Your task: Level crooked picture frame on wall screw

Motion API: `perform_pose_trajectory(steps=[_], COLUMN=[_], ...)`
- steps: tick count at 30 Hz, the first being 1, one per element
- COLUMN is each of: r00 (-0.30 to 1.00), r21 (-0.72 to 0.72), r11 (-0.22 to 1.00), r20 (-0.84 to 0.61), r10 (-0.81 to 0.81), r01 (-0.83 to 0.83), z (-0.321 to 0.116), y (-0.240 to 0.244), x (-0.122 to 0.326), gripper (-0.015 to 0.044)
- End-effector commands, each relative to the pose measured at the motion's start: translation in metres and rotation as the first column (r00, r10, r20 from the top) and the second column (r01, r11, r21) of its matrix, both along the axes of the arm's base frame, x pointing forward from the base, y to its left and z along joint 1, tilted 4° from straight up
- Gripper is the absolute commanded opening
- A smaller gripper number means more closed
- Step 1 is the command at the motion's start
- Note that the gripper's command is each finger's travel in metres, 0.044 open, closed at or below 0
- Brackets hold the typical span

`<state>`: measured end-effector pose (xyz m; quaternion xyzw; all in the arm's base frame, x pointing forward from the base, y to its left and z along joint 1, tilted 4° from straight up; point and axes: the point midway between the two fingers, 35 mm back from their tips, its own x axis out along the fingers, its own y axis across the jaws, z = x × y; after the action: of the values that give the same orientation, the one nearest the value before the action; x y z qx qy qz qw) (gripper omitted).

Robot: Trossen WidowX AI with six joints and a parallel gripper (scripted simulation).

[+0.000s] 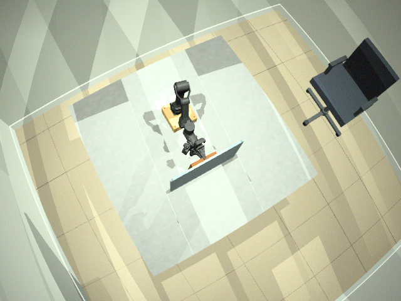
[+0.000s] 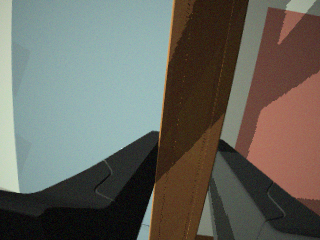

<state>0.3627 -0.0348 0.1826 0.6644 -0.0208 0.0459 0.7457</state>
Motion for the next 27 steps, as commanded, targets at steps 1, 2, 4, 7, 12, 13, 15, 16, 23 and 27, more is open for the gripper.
perform_pose_trajectory(steps=[1,2,4,7,12,13,15,16,23,27], r00=[1.000,1.000,1.000,1.000,1.000,1.000,1.000,1.000,1.000,1.000], r21=[0.045,0.045,0.066,0.066,0.092,0.092,0.119,0.123,0.135,0.135], r11=[0.999,0.999,0.998,0.998,0.996,0.996,0.993,0.992,0.991,0.991], r20=[-0.002,-0.002,-0.003,-0.003,-0.003,-0.003,-0.004,-0.004,-0.004,-0.004], r10=[0.004,0.004,0.006,0.006,0.009,0.009,0.012,0.012,0.012,0.012], r01=[-0.004,-0.004,-0.006,-0.006,-0.009,-0.009,-0.011,-0.011,-0.011,-0.011], z=[-0.0005,-0.0005,-0.0004,-0.0004,-0.0003,-0.0003,-0.0002,-0.0002,0.0000,0.0000], y=[0.0000,0.0000,-0.0001,-0.0001,-0.0002,-0.0002,-0.0002,-0.0002,-0.0003,-0.0003], x=[0.0000,0.0000,0.0001,0.0001,0.0001,0.0001,0.0001,0.0001,0.0000,0.0000], gripper=[0.0000,0.0000,0.0000,0.0000,0.0000,0.0000,0.0000,0.0000,0.0026,0.0131])
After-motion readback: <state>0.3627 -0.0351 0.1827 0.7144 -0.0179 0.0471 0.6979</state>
